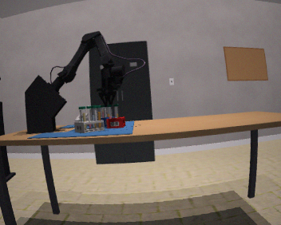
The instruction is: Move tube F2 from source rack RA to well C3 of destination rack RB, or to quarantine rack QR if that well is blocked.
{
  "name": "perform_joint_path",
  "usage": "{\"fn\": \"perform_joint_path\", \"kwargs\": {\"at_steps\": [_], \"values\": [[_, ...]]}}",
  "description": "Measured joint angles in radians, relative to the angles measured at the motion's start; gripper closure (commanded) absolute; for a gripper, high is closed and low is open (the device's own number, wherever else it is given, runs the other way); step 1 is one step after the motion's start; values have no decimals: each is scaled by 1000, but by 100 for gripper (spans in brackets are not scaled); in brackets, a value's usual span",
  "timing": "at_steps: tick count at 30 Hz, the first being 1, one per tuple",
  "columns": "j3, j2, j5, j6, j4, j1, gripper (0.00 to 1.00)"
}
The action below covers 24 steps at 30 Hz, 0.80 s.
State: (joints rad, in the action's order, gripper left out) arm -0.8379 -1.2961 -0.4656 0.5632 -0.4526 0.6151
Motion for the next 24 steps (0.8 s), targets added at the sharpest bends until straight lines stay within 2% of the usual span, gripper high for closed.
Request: {"fn": "perform_joint_path", "kwargs": {"at_steps": [10,24], "values": [[0,3,1,-3,-6,0,70],[-22,95,-26,-48,-117,59,70]]}}
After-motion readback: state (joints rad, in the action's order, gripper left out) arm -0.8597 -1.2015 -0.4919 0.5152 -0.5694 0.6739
